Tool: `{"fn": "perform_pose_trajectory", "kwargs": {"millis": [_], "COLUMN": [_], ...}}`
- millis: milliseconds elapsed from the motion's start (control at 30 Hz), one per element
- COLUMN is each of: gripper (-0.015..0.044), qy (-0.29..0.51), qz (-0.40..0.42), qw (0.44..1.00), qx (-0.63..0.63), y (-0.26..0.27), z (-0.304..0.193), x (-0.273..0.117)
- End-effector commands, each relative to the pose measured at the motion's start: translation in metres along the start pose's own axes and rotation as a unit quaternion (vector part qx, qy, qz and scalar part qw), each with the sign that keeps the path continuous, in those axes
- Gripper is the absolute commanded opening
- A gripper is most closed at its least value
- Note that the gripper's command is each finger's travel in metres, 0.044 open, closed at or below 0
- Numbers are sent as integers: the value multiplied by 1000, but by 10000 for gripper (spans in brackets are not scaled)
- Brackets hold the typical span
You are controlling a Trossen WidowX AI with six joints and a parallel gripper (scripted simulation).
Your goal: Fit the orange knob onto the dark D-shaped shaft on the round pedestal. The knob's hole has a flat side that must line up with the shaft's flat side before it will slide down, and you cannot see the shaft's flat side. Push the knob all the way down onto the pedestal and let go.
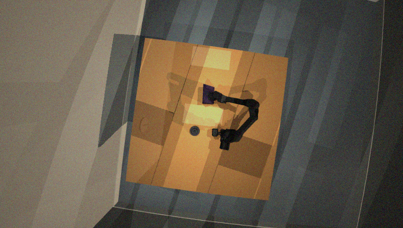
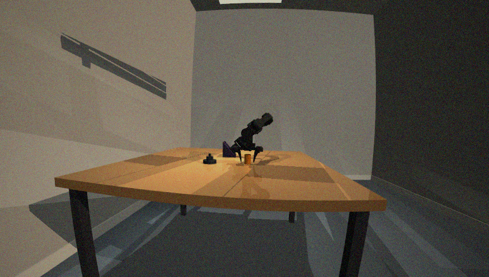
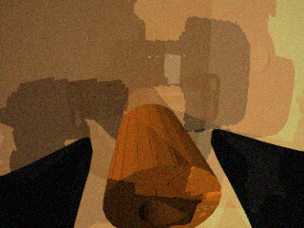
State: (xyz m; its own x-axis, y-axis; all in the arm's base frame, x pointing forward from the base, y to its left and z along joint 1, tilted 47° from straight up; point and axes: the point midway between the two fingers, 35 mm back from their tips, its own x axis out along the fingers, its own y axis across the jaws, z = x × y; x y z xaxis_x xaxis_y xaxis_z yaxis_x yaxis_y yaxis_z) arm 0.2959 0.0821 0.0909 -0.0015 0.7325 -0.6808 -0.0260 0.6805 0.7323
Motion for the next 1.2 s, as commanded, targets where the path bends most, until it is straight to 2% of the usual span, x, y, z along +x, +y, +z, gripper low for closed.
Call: {"fn": "perform_pose_trajectory", "kwargs": {"millis": [0, 133, 333, 500, 1067, 1167], "gripper": [282, 177, 138, 6, 0, 0], "qy": [0, 0, 0, -7, -41, -44], "qz": [2, 2, 2, -2, -26, -28], "qw": [1000, 1000, 1000, 1000, 998, 998], "qx": [1, 1, 1, -4, -38, -41], "y": [0, 0, 0, -2, -13, -13], "z": [0, 0, 0, 3, -3, -6], "x": [1, 1, 1, -15, -128, -138]}}
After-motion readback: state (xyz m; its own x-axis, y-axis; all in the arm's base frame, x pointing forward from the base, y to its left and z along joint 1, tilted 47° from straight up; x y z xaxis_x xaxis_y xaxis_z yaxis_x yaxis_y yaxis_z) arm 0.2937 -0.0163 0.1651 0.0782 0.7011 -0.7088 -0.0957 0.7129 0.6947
